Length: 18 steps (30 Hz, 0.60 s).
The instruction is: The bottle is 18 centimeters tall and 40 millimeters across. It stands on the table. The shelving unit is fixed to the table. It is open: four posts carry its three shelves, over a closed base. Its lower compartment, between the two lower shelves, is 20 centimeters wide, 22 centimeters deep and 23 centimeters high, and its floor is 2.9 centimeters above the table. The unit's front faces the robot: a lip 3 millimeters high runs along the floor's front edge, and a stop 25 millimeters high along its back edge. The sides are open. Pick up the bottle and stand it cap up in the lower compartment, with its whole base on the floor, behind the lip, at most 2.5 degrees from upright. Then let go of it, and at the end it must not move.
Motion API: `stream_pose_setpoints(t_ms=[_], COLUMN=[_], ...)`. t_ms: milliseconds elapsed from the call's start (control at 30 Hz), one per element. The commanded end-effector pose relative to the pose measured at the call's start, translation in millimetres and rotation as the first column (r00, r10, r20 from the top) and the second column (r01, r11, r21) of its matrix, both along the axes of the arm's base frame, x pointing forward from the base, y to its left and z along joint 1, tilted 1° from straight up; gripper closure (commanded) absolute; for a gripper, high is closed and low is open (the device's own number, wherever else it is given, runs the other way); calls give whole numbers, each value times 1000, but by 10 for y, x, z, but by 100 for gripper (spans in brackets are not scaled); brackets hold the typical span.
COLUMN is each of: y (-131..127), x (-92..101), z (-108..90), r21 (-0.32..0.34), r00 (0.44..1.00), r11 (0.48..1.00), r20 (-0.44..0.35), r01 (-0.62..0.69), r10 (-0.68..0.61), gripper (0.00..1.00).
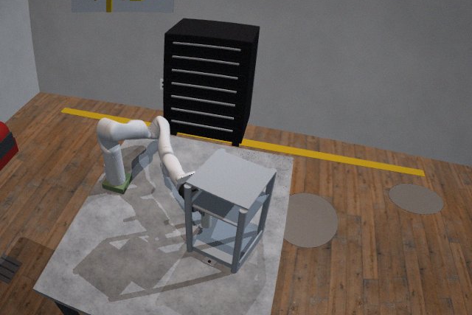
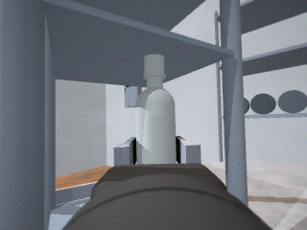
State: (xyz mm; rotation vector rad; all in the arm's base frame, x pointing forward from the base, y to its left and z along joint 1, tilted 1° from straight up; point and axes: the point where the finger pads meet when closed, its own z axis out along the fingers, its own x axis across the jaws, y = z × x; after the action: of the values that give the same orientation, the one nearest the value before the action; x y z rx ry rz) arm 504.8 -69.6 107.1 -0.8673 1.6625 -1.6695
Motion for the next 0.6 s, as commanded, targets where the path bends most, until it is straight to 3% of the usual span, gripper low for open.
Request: stream_pose_setpoints(t_ms=[0,567], y=[-70,-90], x=[54,216], z=[-6,-9], r21=[3,3], r00=[1000,1000], r11=[1000,1000], r20=[1,1], r01=[13,13], r10=[-13,-13], gripper=[100,100])
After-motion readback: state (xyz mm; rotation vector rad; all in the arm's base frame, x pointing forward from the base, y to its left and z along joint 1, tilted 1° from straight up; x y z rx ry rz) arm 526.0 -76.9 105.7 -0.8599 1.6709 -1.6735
